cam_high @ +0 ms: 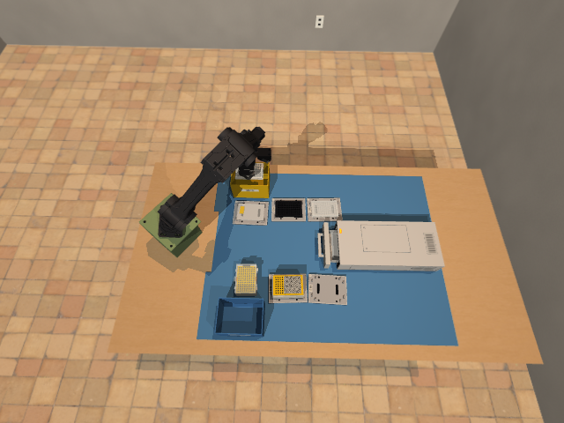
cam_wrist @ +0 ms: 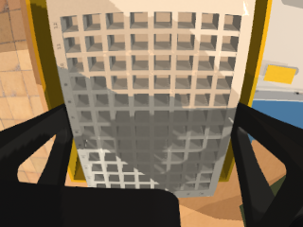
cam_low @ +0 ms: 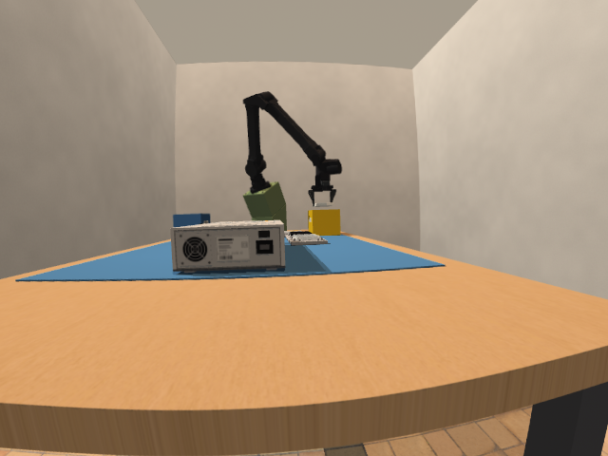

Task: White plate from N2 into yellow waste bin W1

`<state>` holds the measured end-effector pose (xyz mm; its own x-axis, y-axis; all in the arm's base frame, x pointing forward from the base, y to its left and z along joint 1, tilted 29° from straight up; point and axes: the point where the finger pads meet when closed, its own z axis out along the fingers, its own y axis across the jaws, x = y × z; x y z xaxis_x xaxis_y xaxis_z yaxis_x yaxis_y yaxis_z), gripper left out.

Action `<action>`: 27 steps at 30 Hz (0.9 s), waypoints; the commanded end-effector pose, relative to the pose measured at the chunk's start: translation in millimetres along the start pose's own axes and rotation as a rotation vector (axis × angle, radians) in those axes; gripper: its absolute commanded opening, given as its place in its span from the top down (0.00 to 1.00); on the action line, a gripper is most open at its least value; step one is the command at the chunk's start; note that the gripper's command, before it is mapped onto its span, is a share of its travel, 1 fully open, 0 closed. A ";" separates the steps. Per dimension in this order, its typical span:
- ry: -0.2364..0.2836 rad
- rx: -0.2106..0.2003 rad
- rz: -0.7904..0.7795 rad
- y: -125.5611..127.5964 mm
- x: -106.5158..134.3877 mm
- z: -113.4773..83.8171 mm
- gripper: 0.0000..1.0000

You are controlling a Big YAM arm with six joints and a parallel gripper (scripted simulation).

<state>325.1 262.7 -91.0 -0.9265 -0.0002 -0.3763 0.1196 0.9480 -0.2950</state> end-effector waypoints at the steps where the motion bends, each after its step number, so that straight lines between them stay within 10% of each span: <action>1: -0.013 -0.014 0.028 11.6 -14.0 -5.1 1.00; 27: -0.016 -0.017 0.021 11.3 -16.6 9.2 1.00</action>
<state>327.5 262.5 -93.4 -0.9247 0.0057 -0.3807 0.1248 0.9492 -0.2889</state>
